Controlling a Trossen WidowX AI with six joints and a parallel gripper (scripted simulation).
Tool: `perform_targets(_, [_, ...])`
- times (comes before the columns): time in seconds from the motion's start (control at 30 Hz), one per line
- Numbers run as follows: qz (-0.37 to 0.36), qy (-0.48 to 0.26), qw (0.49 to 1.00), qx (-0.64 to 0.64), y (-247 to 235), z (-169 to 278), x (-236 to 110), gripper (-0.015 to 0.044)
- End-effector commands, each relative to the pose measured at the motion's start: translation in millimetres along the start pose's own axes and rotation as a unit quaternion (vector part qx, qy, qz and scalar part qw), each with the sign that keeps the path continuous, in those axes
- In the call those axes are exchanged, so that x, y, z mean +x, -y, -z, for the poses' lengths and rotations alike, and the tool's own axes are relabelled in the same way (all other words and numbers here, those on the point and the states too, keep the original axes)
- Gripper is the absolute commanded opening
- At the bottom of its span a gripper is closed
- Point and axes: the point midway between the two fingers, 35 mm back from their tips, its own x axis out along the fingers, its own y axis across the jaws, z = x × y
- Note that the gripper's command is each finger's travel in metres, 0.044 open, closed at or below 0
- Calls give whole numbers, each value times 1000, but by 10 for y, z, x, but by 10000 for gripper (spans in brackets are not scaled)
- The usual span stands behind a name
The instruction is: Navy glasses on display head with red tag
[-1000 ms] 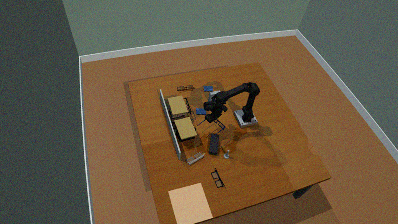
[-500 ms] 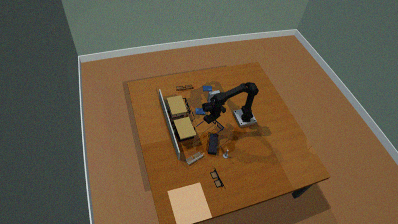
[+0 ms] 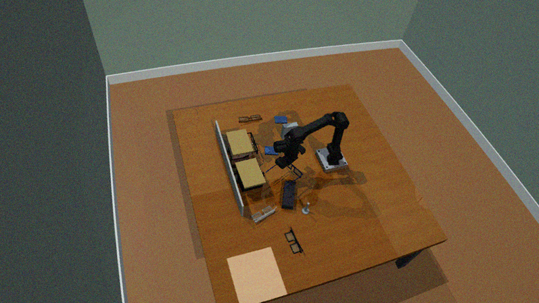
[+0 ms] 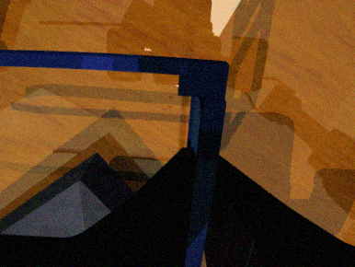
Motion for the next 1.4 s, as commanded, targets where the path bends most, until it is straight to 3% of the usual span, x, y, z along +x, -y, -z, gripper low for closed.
perform_targets(0.0, [3,-3,1000,2,13,10,58,0])
perform_targets(1.37, [3,-3,1000,2,31,20,422,0])
